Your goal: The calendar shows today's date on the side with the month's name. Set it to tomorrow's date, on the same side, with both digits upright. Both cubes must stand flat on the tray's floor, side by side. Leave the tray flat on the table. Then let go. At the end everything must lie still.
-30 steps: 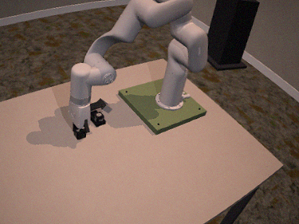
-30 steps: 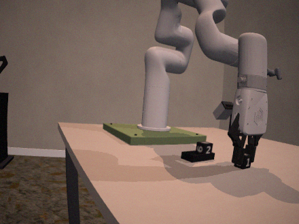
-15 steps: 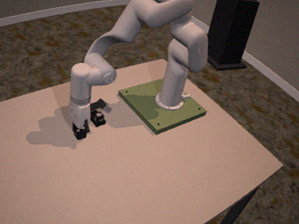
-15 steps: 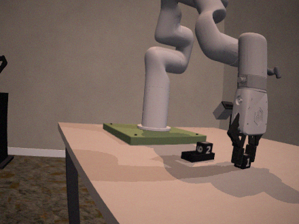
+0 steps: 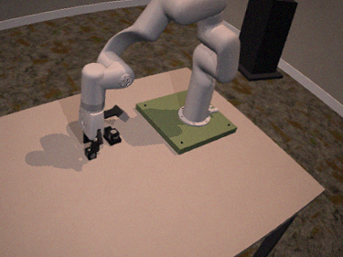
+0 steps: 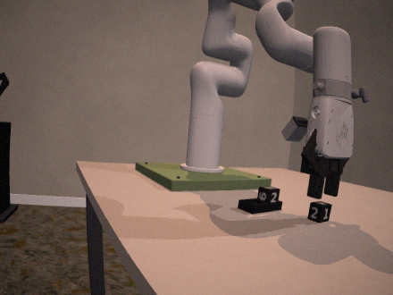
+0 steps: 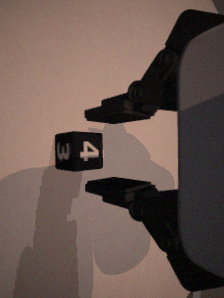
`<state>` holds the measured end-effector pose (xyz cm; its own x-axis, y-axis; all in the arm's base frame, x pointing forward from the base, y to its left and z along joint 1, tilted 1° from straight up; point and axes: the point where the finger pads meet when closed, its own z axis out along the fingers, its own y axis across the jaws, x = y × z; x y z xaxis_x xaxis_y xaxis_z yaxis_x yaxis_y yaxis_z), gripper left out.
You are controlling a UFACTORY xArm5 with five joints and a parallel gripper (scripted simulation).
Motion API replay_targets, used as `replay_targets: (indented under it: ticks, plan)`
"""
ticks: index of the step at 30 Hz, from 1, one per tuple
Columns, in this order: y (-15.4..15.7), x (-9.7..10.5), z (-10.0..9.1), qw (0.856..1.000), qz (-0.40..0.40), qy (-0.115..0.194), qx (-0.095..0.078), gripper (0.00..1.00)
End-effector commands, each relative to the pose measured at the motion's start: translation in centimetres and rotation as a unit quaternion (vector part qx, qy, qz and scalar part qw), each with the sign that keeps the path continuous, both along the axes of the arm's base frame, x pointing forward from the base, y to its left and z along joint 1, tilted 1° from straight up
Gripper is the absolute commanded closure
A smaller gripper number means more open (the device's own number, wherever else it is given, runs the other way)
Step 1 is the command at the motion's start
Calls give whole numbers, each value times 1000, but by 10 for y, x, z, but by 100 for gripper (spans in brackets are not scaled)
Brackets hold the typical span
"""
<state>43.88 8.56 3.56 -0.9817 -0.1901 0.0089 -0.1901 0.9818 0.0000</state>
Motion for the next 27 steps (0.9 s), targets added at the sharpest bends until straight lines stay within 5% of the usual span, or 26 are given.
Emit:
replay_targets:
  ticks: [1, 15, 16, 27]
  plan:
    - [0, 1, 30, 1000, 0, -1, 0, 51]
    - [1, 1, 58, 1000, 0, -1, 0, 51]
    - [1, 1, 58, 1000, 0, -1, 0, 0]
    - [1, 1, 58, 1000, 0, -1, 0, 0]
